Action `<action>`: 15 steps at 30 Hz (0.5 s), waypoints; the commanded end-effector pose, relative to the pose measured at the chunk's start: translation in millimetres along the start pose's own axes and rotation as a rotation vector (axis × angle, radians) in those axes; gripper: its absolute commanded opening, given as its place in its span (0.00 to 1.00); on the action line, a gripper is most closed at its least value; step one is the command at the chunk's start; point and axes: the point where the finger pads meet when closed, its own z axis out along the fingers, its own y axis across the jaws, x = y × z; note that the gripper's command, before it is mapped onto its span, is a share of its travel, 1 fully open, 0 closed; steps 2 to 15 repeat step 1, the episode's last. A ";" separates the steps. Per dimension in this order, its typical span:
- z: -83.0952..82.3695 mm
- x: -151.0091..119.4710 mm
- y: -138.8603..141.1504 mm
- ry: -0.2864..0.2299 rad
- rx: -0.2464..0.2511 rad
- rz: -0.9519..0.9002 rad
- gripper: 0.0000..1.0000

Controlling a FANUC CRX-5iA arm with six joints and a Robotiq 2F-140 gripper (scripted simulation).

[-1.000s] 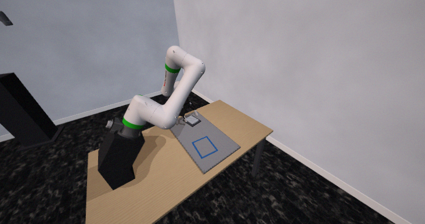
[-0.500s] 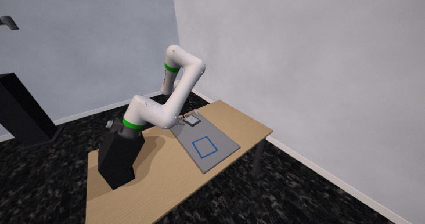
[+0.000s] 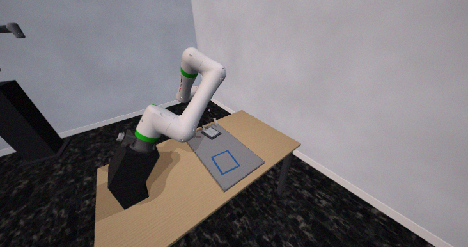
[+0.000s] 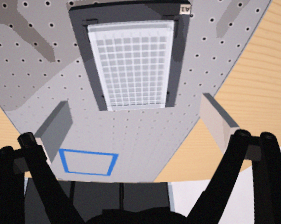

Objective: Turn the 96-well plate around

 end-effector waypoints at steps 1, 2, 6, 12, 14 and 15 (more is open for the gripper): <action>-0.2 0.1 0.1 0.000 0.000 0.000 1.00; -0.2 0.1 0.1 0.000 0.000 0.000 1.00; -0.2 0.1 0.1 0.000 0.000 0.000 1.00; -0.2 0.1 0.1 0.000 0.000 0.000 1.00; -0.2 0.1 0.1 0.000 0.000 0.000 1.00; -0.2 0.1 0.1 0.000 0.000 0.000 1.00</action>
